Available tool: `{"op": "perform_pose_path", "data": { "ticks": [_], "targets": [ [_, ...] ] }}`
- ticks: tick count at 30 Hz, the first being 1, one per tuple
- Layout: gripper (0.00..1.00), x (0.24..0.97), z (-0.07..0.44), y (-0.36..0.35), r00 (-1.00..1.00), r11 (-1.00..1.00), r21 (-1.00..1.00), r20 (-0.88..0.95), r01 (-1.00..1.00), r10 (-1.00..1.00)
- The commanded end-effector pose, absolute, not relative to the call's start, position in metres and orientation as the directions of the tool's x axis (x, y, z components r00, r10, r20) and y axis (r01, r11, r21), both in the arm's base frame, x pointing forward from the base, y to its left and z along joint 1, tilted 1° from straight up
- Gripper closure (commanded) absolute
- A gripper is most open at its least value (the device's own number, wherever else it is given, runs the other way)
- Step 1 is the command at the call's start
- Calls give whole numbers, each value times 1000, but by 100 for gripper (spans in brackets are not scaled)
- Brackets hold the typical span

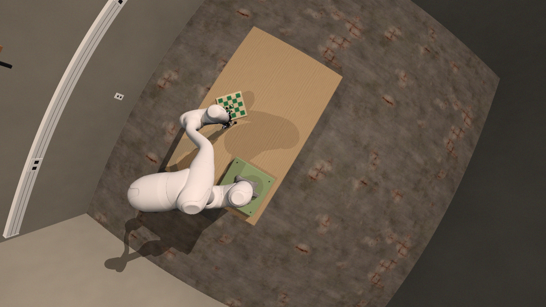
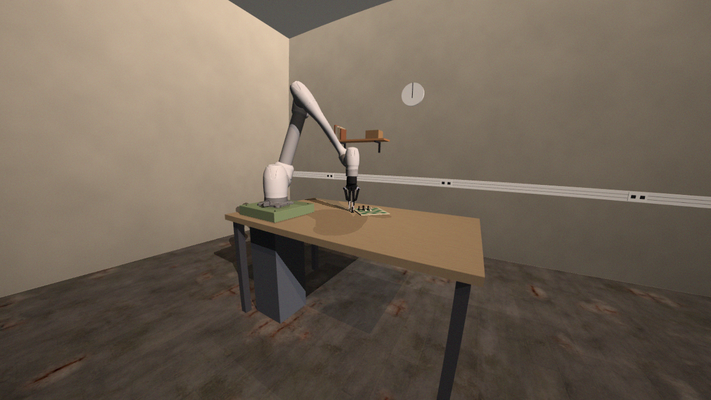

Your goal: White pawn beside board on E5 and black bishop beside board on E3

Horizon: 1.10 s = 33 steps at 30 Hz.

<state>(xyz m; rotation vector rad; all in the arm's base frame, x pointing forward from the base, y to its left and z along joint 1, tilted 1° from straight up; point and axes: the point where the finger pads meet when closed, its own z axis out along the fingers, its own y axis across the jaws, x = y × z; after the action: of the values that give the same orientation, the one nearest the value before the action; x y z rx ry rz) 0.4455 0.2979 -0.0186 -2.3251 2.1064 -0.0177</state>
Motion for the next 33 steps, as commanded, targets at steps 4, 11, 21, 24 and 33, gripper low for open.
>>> {"op": "perform_pose_path", "data": {
  "ticks": [4,11,21,24,33],
  "targets": [
    [80,443,-22,295,98,-98,-5,7,-995,-995],
    [100,443,-22,295,98,-98,-5,7,-995,-995],
    [100,443,-22,295,98,-98,-5,7,-995,-995],
    [100,443,-22,295,98,-98,-5,7,-995,-995],
    [100,443,-22,295,98,-98,-5,7,-995,-995]
  ]
}}
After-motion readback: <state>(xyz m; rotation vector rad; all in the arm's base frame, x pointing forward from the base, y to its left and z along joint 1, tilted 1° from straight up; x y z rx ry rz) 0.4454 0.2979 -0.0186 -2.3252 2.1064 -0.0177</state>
